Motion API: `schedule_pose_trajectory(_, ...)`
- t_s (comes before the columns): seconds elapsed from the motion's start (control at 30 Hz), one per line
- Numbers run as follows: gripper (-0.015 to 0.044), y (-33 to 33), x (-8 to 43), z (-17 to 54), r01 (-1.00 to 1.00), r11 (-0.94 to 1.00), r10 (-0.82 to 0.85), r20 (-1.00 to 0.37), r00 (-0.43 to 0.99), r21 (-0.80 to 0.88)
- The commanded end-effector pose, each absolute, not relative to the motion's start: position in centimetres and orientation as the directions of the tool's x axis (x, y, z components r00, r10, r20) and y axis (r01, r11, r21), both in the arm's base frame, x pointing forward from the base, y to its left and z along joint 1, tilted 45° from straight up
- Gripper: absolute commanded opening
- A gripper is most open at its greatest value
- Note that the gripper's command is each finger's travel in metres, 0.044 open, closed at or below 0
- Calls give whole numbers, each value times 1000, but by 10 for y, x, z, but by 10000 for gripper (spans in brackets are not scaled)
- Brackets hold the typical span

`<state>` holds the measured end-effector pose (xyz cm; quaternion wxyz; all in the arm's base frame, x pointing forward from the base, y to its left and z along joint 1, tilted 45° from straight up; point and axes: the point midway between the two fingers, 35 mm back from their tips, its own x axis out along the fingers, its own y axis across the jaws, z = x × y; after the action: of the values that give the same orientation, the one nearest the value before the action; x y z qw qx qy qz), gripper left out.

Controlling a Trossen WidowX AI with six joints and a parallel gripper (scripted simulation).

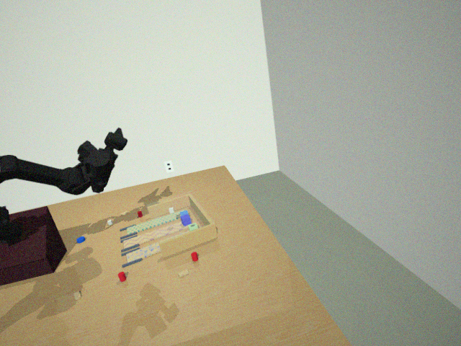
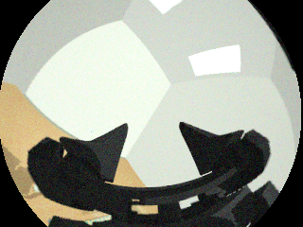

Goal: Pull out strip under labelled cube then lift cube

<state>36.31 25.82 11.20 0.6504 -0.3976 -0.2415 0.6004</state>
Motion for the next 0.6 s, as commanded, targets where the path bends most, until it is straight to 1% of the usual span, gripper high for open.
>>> schedule_pose_trajectory(0.0, 400, 259, 363, 111, -597, -33, 970, -169, 174, -802)
schedule_pose_trajectory(0.03, 400, 259, 364, 108, -618, -20, 960, -188, 207, -786)
schedule_pose_trajectory(0.13, 400, 257, 368, 91, -714, 83, 872, -296, 390, -695)
schedule_pose_trajectory(0.27, 400, 238, 366, 68, -746, 286, 665, -436, 606, -601)
schedule_pose_trajectory(0.33, 400, 222, 361, 58, -713, 395, 533, -488, 691, -579)
schedule_pose_trajectory(0.43, 400, 192, 349, 48, -605, 544, 307, -532, 789, -582)
schedule_pose_trajectory(0.53, 400, 157, 332, 45, -435, 653, 66, -525, 849, -620)
schedule_pose_trajectory(0.57, 400, 151, 329, 45, -402, 665, 27, -518, 855, -629)
